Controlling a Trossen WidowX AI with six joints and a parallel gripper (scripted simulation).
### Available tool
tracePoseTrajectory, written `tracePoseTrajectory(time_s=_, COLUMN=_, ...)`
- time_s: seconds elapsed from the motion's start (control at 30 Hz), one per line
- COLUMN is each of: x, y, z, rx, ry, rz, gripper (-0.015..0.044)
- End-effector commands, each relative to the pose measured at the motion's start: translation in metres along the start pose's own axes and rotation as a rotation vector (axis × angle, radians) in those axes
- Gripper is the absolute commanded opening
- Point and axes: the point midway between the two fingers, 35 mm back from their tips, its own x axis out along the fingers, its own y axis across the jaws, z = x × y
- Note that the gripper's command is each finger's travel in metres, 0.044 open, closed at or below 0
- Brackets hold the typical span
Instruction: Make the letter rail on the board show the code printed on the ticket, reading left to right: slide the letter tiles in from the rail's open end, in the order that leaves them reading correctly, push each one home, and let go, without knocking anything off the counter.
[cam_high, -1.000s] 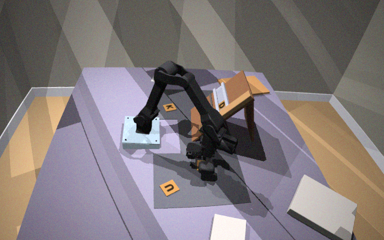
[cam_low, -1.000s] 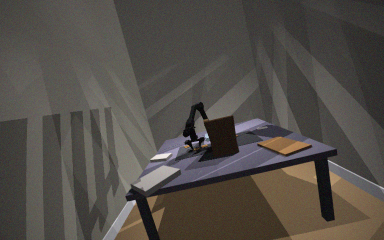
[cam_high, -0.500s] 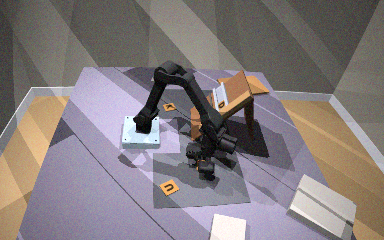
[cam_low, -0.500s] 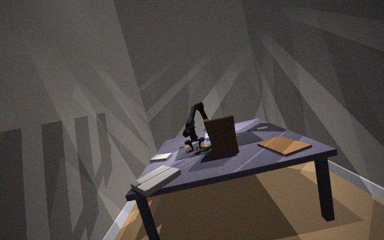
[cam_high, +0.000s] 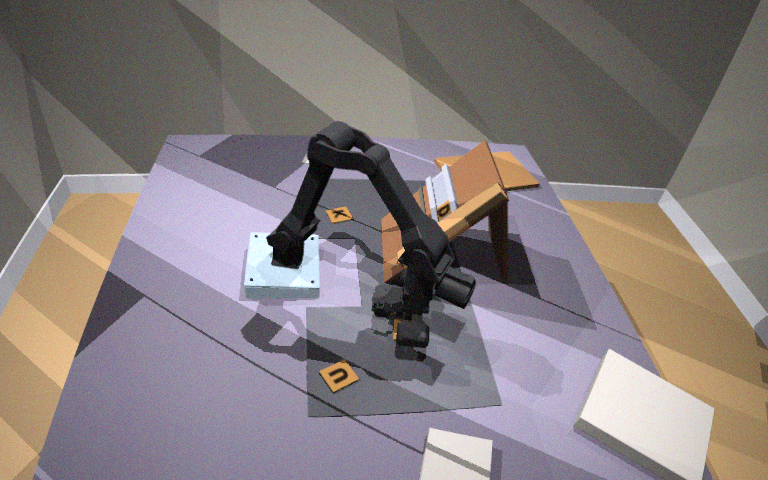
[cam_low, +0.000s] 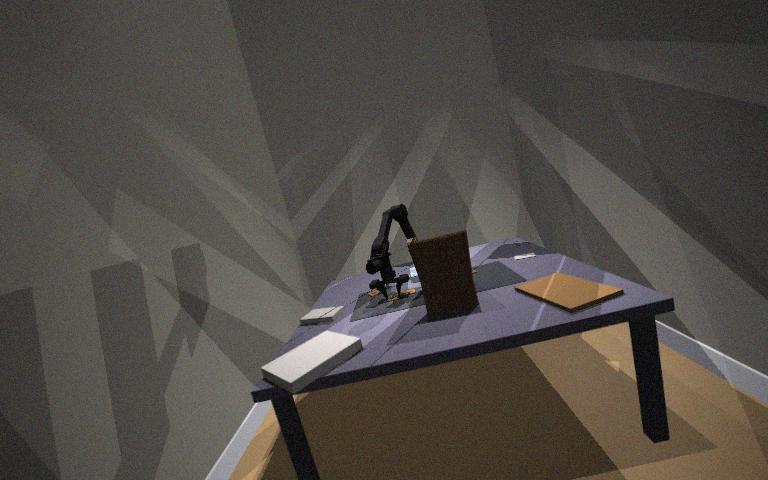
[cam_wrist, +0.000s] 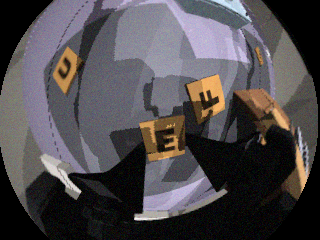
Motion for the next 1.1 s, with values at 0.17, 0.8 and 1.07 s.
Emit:
tracePoseTrajectory(time_s=0.17, x=-0.006, y=-0.001, z=0.0, rx=0.004, ry=0.002, rz=0.004, gripper=0.0)
tracePoseTrajectory(time_s=0.8, x=-0.016, y=-0.003, z=0.001, rx=0.004, ry=0.002, rz=0.004, gripper=0.0)
tracePoseTrajectory(time_s=1.07, x=-0.021, y=-0.004, z=0.001, rx=0.004, ry=0.002, rz=0.004, gripper=0.0)
